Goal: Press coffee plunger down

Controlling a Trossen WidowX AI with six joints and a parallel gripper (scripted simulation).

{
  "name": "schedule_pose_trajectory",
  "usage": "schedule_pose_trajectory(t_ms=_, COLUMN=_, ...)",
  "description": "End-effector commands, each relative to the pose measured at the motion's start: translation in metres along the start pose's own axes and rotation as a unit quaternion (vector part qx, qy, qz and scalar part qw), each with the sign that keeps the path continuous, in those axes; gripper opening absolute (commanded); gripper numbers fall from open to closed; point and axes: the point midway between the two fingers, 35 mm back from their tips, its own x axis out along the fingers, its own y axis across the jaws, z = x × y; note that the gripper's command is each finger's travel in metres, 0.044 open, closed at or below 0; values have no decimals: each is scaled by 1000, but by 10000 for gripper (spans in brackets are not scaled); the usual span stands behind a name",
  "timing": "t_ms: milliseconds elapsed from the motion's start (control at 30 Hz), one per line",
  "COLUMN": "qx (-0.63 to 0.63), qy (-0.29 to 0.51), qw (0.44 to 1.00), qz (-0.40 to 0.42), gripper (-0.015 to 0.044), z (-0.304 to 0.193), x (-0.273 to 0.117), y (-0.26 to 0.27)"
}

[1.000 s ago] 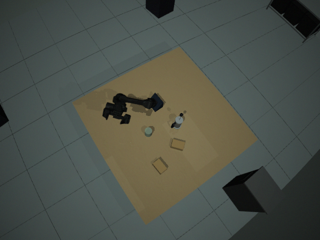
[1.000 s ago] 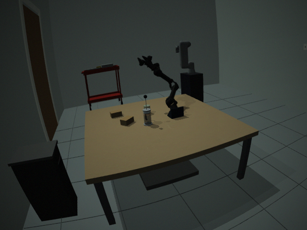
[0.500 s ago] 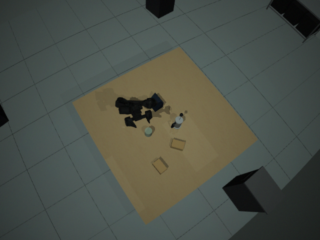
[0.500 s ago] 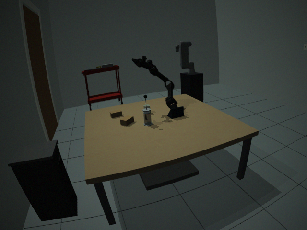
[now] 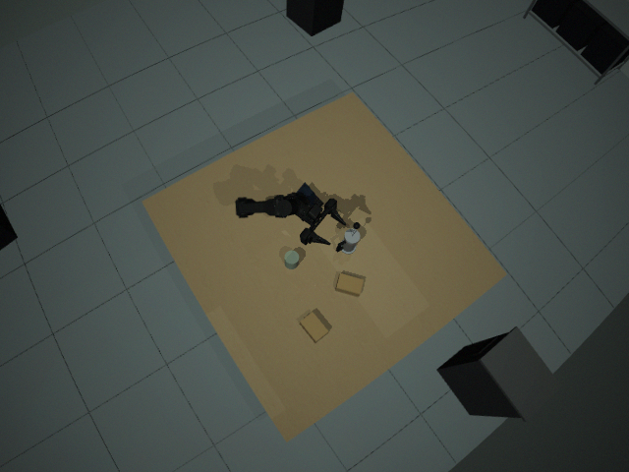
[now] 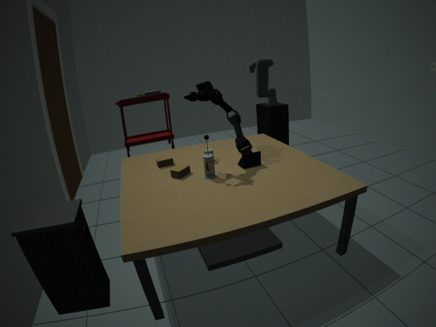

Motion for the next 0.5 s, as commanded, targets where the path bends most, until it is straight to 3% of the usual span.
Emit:
schedule_pose_trajectory(t_ms=0, qx=24, qy=97, qw=994, qz=34, gripper=440, z=-36, x=9, y=57)
schedule_pose_trajectory(t_ms=233, qx=26, qy=261, qw=965, qz=-1, gripper=440, z=-106, x=-8, y=142)
schedule_pose_trajectory(t_ms=467, qx=-7, qy=292, qw=954, qz=-63, gripper=440, z=-133, x=-31, y=175)
